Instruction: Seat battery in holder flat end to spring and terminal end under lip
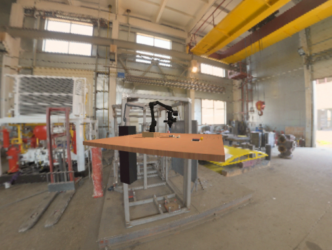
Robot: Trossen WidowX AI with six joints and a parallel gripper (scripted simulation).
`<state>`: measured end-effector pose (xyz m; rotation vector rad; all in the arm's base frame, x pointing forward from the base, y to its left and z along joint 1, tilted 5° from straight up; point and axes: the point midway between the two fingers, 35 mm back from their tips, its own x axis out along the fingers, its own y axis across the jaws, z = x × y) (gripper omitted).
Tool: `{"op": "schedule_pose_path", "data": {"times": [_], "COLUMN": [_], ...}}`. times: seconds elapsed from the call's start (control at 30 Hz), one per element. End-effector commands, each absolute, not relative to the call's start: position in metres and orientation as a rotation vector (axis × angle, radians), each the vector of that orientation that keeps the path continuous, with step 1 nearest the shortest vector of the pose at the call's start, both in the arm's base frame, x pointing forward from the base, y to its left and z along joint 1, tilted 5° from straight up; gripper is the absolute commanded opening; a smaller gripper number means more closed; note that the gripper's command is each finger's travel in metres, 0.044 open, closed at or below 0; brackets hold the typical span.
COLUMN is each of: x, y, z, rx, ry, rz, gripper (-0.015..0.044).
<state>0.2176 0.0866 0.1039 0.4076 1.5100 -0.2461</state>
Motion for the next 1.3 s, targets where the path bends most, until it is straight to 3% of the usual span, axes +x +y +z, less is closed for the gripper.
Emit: {"op": "schedule_pose_path", "data": {"times": [0.0, 0.3, 0.6, 0.87, 1.27], "x": [0.214, 0.215, 0.223, 0.226, 0.226], "y": [0.085, 0.085, 0.098, 0.11, 0.11], "z": [0.112, 0.109, 0.077, 0.046, 0.045], "rx": [0.4, 0.404, -0.222, -0.83, -0.843], "ry": [1.519, 1.52, 1.49, 1.295, 1.289], "rz": [-0.249, -0.252, 0.348, 0.913, 0.926], "gripper": [0.0, 0.0, 0.0225, 0.0225, 0.0225]}}
